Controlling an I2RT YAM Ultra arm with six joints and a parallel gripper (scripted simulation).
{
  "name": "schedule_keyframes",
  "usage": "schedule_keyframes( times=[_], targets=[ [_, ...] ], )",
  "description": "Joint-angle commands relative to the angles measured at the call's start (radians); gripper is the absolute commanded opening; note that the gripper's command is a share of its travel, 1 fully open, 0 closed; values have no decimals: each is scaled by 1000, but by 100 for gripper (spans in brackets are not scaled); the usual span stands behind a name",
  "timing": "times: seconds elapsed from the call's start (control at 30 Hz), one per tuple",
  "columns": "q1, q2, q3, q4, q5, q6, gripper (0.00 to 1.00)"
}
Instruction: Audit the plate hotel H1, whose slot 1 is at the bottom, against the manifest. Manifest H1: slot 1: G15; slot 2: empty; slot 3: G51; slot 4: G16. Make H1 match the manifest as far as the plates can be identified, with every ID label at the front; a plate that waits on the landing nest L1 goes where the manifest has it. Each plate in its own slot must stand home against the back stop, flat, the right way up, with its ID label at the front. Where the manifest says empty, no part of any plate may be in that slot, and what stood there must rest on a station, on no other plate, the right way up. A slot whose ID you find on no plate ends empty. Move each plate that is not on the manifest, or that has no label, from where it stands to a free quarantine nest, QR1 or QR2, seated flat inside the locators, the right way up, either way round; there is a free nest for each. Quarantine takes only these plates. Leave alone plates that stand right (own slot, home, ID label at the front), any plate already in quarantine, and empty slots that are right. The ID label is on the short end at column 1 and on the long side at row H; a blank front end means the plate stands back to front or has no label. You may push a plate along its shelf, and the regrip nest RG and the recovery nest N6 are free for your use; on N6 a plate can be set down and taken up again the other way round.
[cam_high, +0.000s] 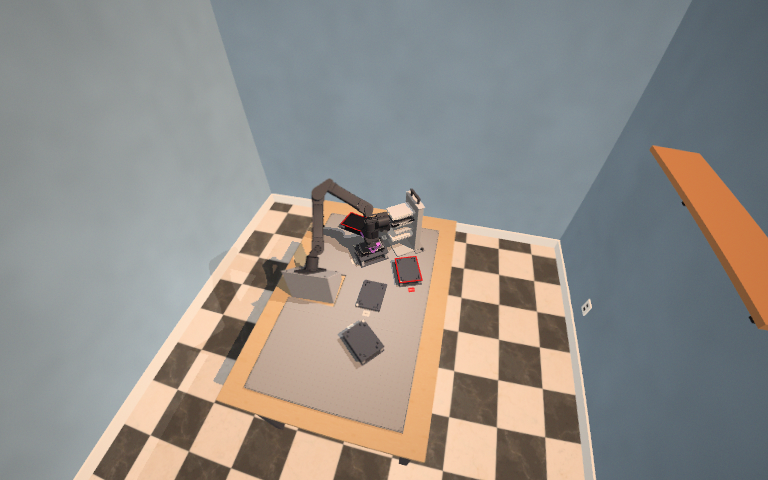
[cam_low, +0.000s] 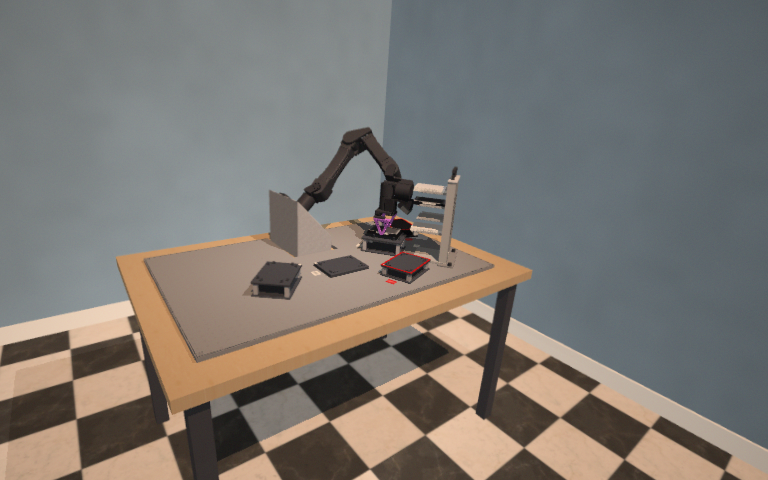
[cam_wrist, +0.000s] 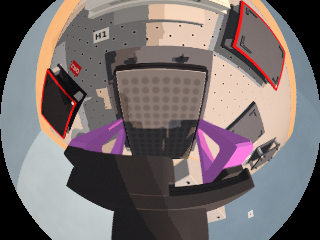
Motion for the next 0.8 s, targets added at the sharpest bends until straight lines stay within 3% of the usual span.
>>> schedule_keyframes(
  times=[0.0,0.77],
  targets=[
    [-29,-41,35,-38,-11,-24,86],
    [-86,-50,90,-153,-28,-99,86]
  ],
)
